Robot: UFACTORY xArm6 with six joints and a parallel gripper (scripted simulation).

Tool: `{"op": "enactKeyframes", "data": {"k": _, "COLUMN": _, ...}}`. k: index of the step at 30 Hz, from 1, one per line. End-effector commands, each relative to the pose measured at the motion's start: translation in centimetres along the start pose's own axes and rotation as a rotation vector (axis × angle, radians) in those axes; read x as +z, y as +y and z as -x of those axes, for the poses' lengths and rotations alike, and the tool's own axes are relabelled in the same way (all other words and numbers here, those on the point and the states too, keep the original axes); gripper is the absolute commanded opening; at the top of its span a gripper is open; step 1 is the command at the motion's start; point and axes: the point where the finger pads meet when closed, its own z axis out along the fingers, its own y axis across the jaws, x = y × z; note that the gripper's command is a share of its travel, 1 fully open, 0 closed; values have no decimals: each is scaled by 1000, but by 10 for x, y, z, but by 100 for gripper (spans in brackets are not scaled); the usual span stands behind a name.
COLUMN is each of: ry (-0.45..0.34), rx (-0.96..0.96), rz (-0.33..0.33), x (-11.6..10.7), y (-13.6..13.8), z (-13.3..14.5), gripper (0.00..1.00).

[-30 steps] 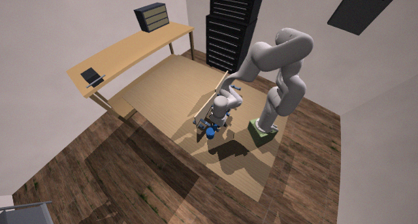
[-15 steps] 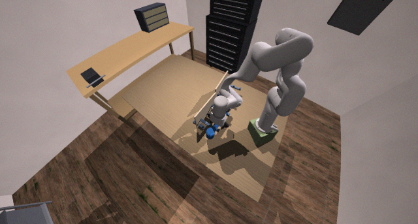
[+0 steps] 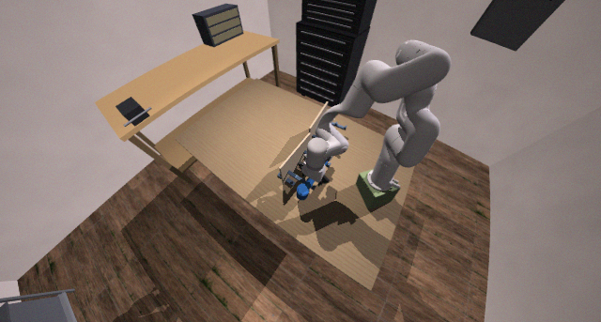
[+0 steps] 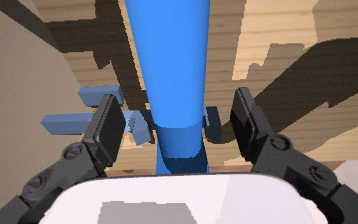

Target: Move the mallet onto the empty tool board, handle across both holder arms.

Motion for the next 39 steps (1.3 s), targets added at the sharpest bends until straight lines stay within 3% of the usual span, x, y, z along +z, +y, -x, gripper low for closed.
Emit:
{"op": "enactKeyframes", "data": {"k": 1, "ry": -2, "rx": 0, "rz": -2, "x": -1, "y": -1, "z": 1, "gripper": 100}}
{"op": "enactKeyframes", "data": {"k": 13, "ry": -1, "rx": 1, "rz": -3, "x": -4, "y": -1, "z": 1, "gripper": 100}}
{"op": "enactKeyframes", "data": {"k": 18, "ry": -1, "rx": 1, "rz": -4, "x": -38, "y": -1, "z": 1, "gripper": 100}}
{"op": "enactKeyframes", "data": {"k": 20, "ry": -1, "rx": 1, "rz": -4, "x": -38, "y": -1, "z": 1, "gripper": 100}}
{"op": "enactKeyframes", "data": {"k": 23, "ry": -1, "rx": 1, "rz": -3, "x": -70, "y": -1, "z": 1, "gripper": 100}}
{"op": "enactKeyframes", "data": {"k": 27, "ry": -1, "rx": 1, "rz": -3, "x": -94, "y": -1, "z": 1, "gripper": 100}}
{"op": "enactKeyframes", "data": {"k": 39, "ry": -2, "rx": 0, "rz": -3, "x": -100, "y": -1, "z": 1, "gripper": 100}}
